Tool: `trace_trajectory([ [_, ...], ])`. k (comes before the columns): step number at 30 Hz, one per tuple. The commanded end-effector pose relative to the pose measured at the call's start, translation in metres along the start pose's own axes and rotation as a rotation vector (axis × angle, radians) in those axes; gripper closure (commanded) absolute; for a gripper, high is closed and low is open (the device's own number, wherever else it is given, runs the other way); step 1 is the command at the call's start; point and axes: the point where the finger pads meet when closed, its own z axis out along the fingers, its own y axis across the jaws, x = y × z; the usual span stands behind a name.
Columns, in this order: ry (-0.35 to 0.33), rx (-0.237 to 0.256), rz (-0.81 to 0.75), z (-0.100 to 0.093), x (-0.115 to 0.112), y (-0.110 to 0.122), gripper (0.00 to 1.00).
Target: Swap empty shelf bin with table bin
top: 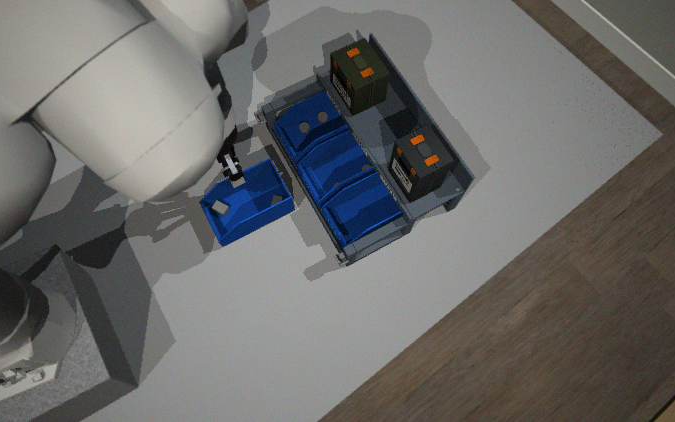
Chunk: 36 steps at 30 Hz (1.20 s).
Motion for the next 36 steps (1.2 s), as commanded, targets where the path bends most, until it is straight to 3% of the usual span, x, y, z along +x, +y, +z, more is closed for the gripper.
trace_trajectory([
  [1,0.001,0.003,-0.002,-0.0001,0.0002,-0.0007,1.00],
  [36,0.001,0.003,-0.002,0.0073,0.0028,-0.0024,1.00],
])
